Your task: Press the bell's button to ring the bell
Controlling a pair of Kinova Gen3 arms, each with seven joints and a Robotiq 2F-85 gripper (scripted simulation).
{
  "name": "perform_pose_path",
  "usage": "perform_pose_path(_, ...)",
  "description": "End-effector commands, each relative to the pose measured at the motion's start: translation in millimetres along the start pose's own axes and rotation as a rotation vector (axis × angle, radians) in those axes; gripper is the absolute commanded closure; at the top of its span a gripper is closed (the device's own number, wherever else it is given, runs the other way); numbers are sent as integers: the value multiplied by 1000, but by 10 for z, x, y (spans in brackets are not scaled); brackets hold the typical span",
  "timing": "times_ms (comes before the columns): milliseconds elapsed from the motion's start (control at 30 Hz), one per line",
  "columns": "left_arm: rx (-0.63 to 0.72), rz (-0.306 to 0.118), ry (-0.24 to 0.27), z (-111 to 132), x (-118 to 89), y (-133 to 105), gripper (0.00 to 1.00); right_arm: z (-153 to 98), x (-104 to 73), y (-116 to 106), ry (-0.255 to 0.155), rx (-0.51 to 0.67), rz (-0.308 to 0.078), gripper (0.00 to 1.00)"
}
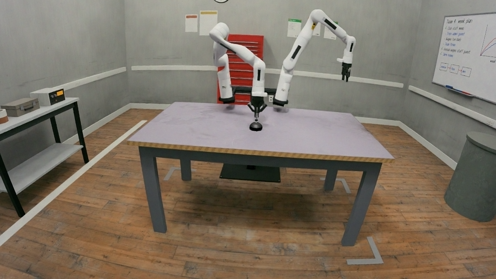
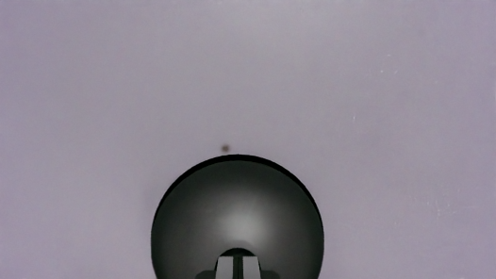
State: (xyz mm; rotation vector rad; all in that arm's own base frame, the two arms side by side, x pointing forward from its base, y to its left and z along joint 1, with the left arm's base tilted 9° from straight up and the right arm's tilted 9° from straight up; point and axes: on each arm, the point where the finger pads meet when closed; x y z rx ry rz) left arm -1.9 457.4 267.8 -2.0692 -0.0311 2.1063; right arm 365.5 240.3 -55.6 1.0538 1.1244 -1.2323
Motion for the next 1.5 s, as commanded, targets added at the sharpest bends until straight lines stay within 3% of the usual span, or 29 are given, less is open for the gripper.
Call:
perform_pose_path(0,0,-2,0,1,-7,-3,2,-4,-58,6,1,0,2,901)
perform_pose_path(533,0,-2,0,1,-7,-3,2,-4,-463,5,1,0,2,901)
perform_pose_path(767,0,-2,0,1,-7,-3,2,-4,-549,5,1,0,2,901)
perform_pose_path(1467,0,-2,0,1,-7,-3,2,-4,-590,5,1,0,2,901)
Point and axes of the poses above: on each arm, the point where the finger pads meet when closed, its own x axis out along the fingers, its own z axis across the jaws, y = z × x, and after that the axes turned 7 degrees about x, right-handed
